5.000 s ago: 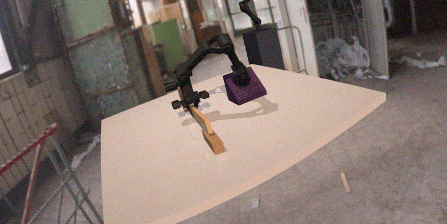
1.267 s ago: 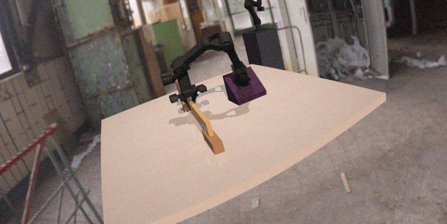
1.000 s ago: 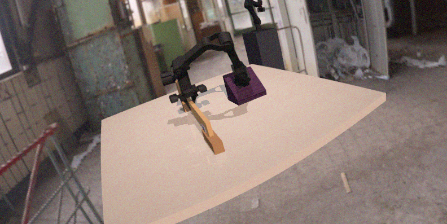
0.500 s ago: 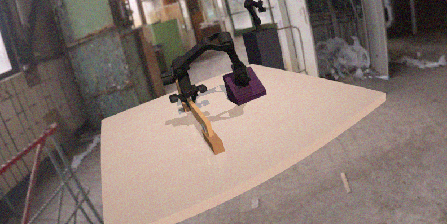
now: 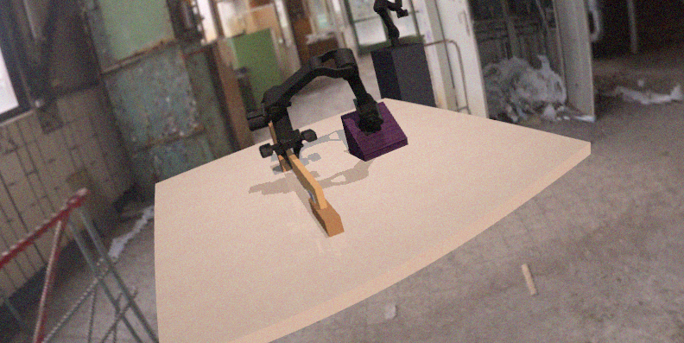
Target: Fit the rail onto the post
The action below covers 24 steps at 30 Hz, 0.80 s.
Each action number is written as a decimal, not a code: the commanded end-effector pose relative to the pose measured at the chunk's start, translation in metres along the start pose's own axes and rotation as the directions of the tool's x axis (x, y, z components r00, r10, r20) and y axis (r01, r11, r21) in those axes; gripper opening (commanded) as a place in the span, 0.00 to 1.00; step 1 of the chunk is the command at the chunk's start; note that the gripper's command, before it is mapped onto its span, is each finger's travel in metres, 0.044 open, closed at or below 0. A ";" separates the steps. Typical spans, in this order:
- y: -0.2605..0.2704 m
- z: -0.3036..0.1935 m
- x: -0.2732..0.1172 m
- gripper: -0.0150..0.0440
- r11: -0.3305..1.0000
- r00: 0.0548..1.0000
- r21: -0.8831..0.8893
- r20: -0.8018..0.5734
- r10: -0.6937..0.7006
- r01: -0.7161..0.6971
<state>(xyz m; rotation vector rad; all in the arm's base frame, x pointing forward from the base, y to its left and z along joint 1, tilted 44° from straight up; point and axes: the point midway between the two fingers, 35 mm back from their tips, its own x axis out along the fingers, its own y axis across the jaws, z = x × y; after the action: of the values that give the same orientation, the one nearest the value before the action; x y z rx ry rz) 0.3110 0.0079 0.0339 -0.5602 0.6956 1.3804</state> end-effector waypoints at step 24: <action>-0.001 0.002 -0.001 0.25 1.000 1.000 0.001 0.004 -0.006 0.006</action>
<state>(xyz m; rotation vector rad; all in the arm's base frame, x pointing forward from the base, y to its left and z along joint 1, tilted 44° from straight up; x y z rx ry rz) 0.3115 0.0085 0.0345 -0.5607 0.6945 1.3794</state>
